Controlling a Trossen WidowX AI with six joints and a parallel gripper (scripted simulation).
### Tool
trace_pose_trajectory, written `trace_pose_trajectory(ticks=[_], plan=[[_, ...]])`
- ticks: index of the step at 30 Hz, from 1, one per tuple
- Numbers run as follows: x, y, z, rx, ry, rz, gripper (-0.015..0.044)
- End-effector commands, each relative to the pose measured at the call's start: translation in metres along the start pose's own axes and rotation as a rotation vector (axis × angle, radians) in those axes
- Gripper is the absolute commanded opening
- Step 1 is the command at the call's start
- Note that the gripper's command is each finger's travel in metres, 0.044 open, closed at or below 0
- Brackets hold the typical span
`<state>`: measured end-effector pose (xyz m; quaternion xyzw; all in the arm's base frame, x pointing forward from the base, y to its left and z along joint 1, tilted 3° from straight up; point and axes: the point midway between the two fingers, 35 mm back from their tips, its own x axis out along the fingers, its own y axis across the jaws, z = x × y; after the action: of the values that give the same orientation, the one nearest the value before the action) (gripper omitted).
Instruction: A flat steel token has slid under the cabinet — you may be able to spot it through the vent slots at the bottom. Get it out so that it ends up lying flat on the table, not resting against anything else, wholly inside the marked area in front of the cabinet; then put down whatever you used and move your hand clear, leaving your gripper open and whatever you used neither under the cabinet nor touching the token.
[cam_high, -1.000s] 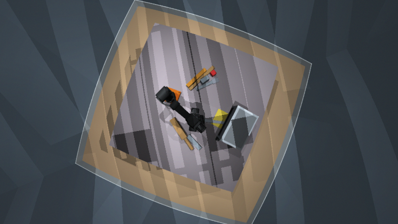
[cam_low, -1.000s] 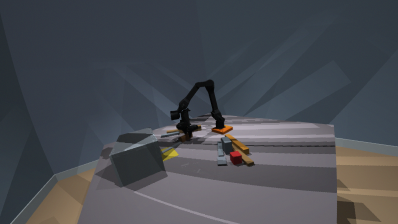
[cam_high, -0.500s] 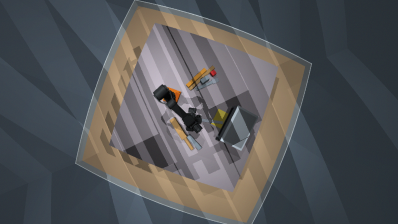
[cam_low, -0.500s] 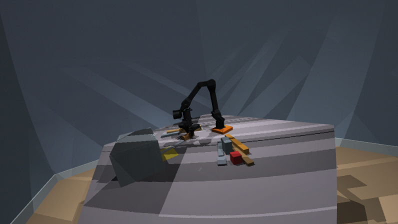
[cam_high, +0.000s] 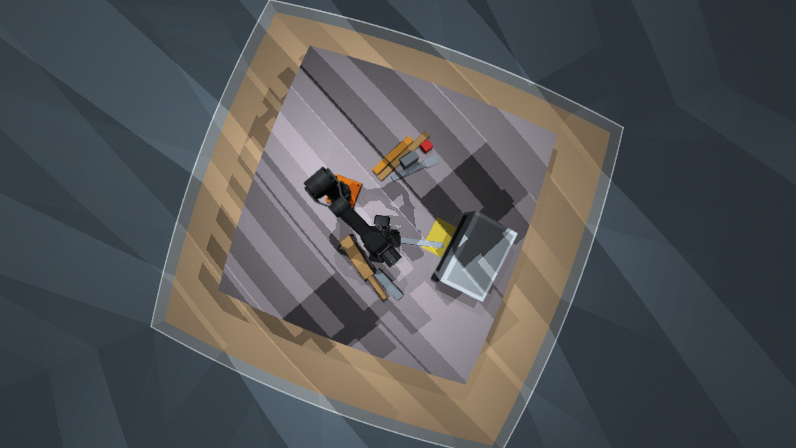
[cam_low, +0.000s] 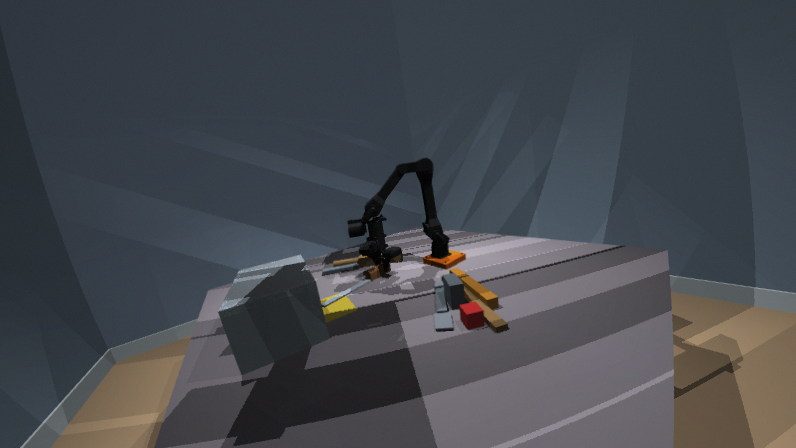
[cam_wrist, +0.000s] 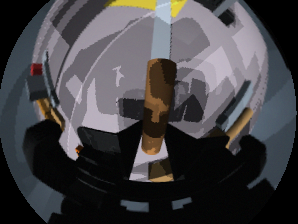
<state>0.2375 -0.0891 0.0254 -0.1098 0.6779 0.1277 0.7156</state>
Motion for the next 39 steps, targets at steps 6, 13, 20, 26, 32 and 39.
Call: trace_pose_trajectory(ticks=[6, 13, 20, 26, 32, 39], plan=[[-0.0027, -0.0003, -0.0083, 0.006, 0.004, -0.002, 0.0], [-0.0028, -0.0003, -0.0085, 0.058, 0.004, -0.002, 0.0], [-0.0028, -0.0004, -0.0087, 0.114, 0.004, -0.002, 0.0], [-0.0029, -0.0005, -0.0089, 0.162, 0.004, -0.002, 0.0], [-0.003, -0.0005, -0.009, 0.211, 0.004, -0.002, 0.0], [-0.003, -0.0006, -0.0091, 0.267, 0.004, -0.002, 0.0]])
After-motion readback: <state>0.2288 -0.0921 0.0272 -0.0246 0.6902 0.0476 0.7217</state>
